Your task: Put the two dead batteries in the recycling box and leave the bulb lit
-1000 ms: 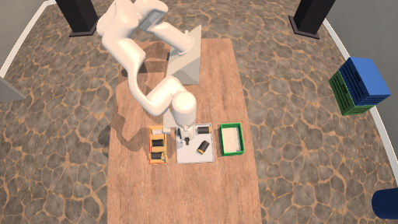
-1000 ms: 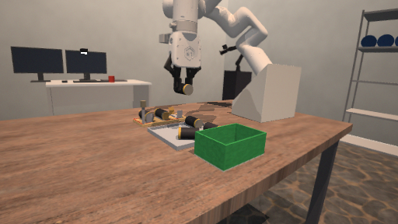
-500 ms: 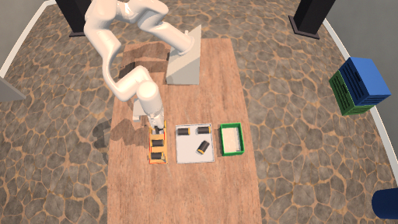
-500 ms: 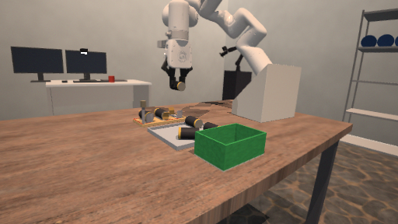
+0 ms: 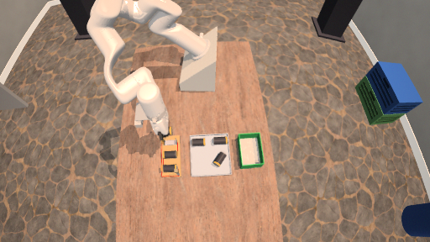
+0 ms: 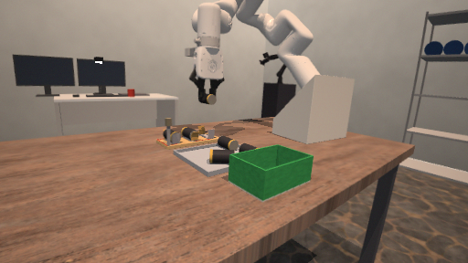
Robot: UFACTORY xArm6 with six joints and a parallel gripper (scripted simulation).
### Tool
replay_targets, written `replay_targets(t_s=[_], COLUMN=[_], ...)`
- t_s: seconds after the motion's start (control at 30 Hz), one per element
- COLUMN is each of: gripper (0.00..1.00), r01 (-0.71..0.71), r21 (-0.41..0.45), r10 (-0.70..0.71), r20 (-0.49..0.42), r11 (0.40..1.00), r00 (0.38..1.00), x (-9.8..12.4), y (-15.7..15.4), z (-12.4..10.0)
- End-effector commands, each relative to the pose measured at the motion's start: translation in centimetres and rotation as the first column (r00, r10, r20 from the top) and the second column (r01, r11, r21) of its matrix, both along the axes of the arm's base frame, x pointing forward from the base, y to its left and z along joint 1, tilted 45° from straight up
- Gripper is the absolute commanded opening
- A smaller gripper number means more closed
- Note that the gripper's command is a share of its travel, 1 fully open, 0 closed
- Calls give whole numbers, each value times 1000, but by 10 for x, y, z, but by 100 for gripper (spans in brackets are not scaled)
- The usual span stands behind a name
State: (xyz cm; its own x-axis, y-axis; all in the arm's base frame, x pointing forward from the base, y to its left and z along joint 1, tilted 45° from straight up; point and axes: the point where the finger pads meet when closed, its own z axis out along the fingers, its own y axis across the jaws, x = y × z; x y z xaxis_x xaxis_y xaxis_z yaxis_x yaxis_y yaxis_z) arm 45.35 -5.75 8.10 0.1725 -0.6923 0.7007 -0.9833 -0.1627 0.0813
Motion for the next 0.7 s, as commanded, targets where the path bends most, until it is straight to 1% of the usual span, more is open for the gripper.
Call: replay_targets(t_s=[0.0, 0.37, 0.43, 0.53, 0.57, 0.67], gripper=[28, 28, 28, 28, 28, 28], r01=[-2, -2, -2, -2, -2, -2], r21=[1, 1, 1, 1, 1, 1], r10=[2, 2, 2, 2, 2, 2], r20=[4, 4, 4, 4, 4, 4], r11=[1000, 1000, 1000, 1000, 1000, 1000], r00=[1000, 1000, 1000, 1000, 1000, 1000], x=[1, 1, 2, 5, 5, 5], y=[1, 0, -10, -38, -45, -47], z=[2, 1, -9, -38, -44, -47])
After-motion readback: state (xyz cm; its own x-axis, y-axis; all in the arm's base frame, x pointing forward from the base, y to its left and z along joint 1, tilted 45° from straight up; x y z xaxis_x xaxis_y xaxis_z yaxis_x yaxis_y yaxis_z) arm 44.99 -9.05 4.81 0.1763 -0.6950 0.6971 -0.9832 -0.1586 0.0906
